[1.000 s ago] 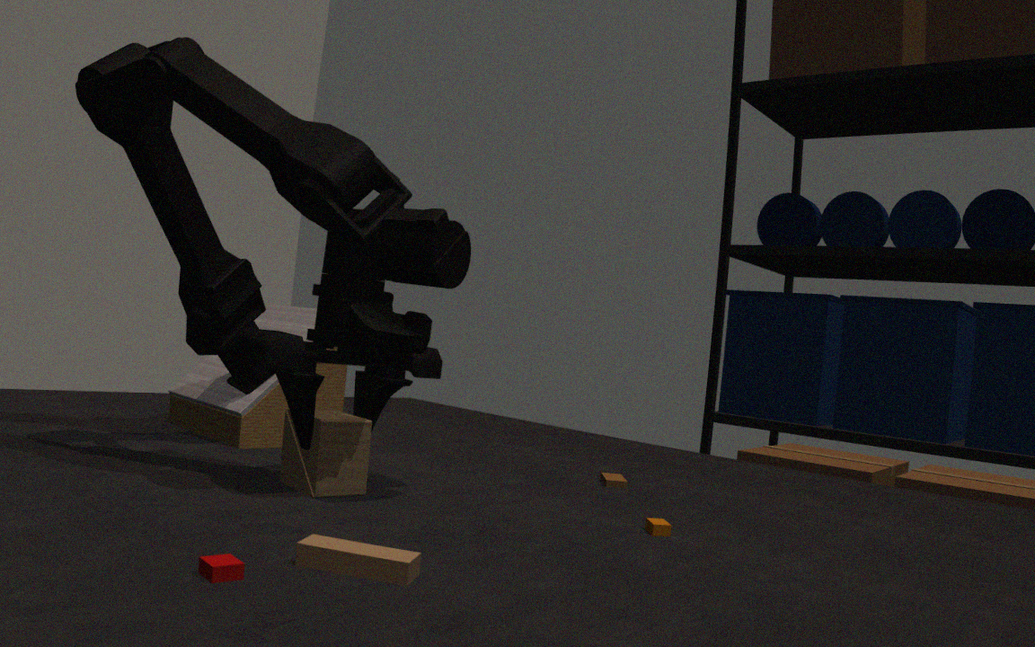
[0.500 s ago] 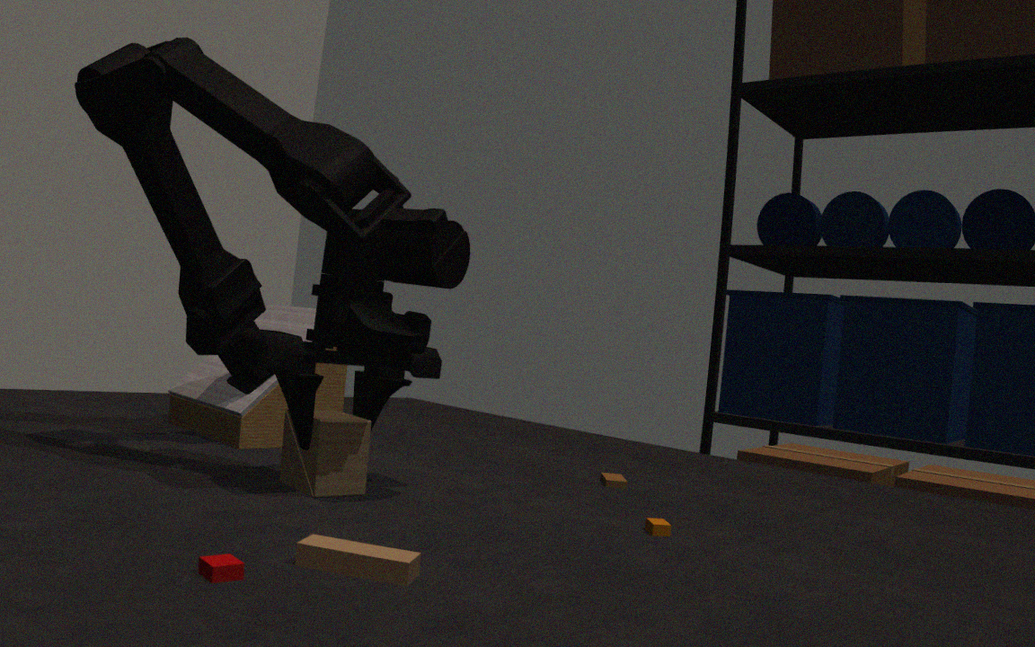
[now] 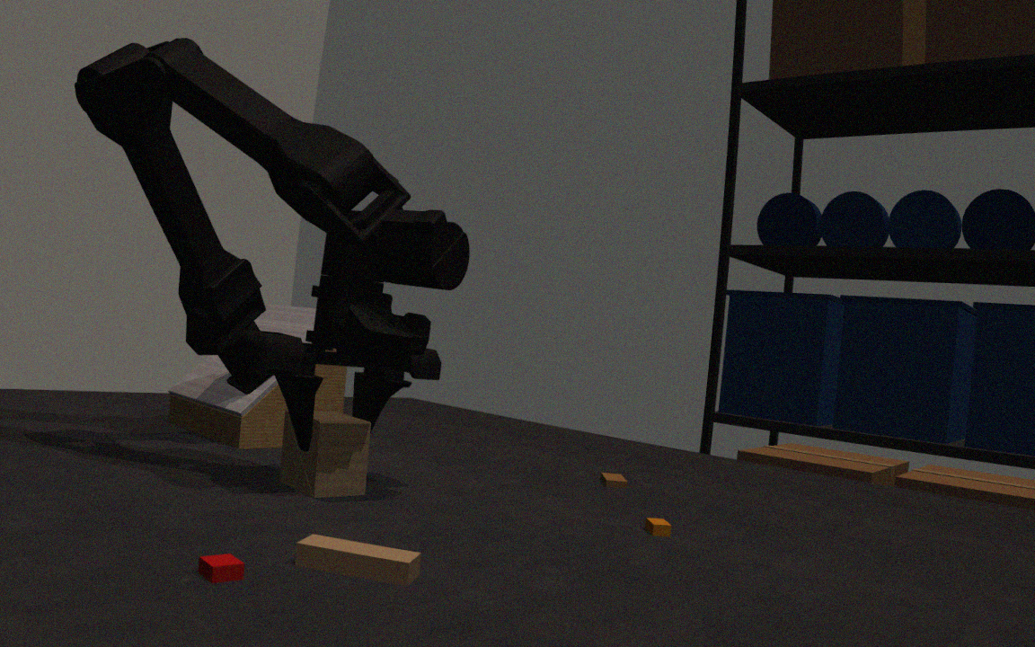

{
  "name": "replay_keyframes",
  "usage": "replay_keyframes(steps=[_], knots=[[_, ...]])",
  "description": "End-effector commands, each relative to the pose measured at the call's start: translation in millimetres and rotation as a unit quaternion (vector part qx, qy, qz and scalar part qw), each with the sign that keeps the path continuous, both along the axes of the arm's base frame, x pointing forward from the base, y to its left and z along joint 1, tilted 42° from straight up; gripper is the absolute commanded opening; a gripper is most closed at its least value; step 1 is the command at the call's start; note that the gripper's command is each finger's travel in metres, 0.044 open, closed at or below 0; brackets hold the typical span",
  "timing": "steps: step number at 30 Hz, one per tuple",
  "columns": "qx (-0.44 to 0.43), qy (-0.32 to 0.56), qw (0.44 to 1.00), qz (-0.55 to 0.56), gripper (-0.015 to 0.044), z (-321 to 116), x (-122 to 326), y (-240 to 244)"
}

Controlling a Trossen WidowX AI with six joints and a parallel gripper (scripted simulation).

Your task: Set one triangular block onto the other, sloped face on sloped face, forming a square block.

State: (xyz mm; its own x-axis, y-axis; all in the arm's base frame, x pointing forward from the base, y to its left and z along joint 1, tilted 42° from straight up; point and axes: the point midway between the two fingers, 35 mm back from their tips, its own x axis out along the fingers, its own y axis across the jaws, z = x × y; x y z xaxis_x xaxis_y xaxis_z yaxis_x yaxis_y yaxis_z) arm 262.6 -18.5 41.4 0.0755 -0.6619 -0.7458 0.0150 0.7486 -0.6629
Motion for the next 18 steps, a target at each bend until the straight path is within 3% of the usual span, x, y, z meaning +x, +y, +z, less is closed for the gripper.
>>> replay_keyframes(steps=[1,14,18], knots=[[-0.003,0.001,1.000,0.002,0.0000,-0.6,-0.7,-1.3],[-0.003,0.002,1.000,0.002,0.0000,-0.3,-0.1,-0.9],[0.000,0.000,1.000,0.000,0.0105,-0.4,-0.2,-0.3]])
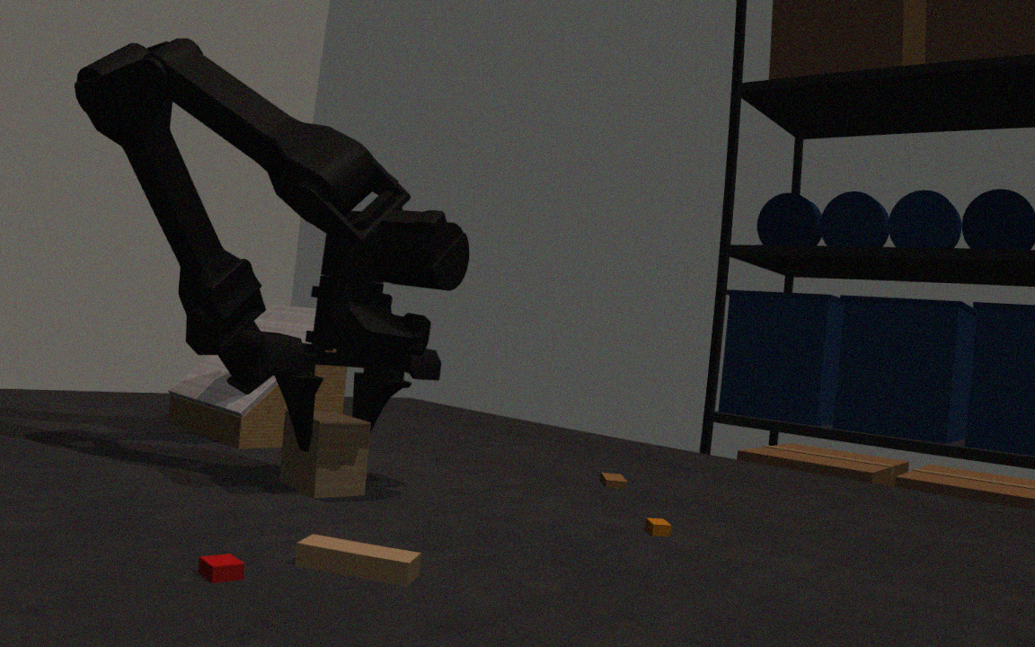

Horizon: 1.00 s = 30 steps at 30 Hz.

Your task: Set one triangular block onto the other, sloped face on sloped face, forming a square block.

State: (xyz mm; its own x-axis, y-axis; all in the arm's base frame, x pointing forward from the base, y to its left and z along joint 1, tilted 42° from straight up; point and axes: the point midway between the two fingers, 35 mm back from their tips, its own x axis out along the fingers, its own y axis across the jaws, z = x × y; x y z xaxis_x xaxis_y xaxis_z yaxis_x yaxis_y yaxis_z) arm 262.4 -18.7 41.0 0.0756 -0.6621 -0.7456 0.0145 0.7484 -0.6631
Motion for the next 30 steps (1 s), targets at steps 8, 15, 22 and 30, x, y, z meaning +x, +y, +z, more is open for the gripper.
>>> replay_keyframes(steps=[8,15,22,30], knots=[[0.000,0.000,1.000,0.000,0.0315,0,0,0],[0.000,0.000,1.000,0.000,0.0440,0,0,0],[0.001,0.000,1.000,0.000,0.0440,7,1,7],[0.002,0.001,1.000,0.000,0.0440,80,-8,72]])
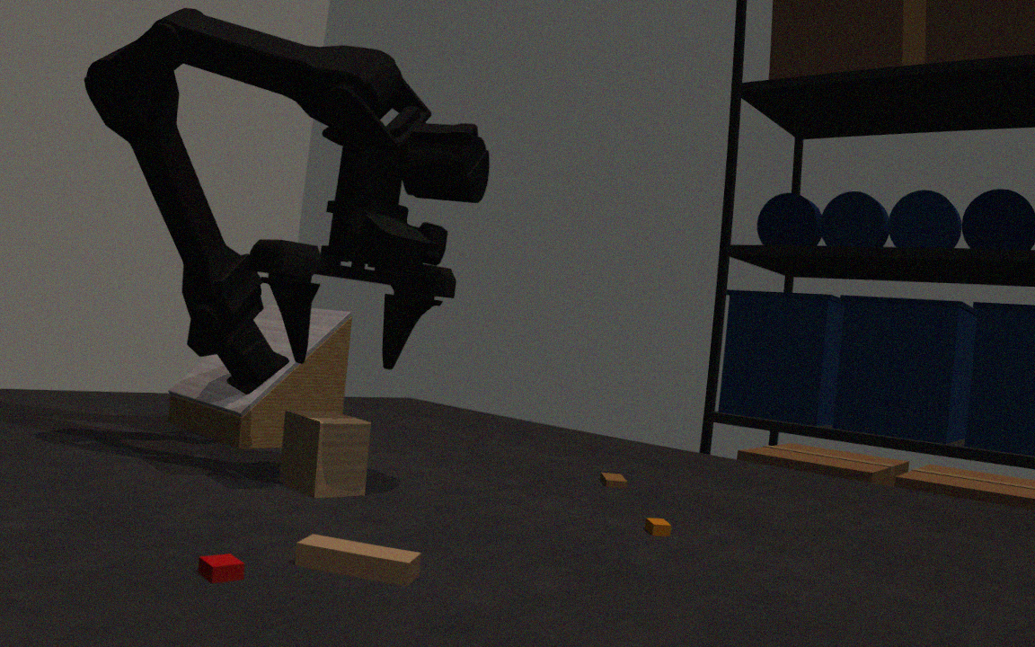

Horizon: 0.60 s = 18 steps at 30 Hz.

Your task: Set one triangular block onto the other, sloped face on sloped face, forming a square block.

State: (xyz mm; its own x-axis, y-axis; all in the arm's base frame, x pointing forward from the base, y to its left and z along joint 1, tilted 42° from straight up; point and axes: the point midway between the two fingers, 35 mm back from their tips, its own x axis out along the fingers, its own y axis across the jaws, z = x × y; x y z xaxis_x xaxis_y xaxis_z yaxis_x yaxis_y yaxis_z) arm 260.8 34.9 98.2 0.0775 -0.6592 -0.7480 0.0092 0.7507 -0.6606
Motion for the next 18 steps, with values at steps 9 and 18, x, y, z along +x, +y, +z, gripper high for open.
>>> replay_keyframes(steps=[9,18], knots=[[0.001,-0.003,1.000,0.007,0.0440,19.1,-3.6,18.5],[0.001,-0.003,1.000,0.007,0.0440,19.1,-3.6,18.5]])
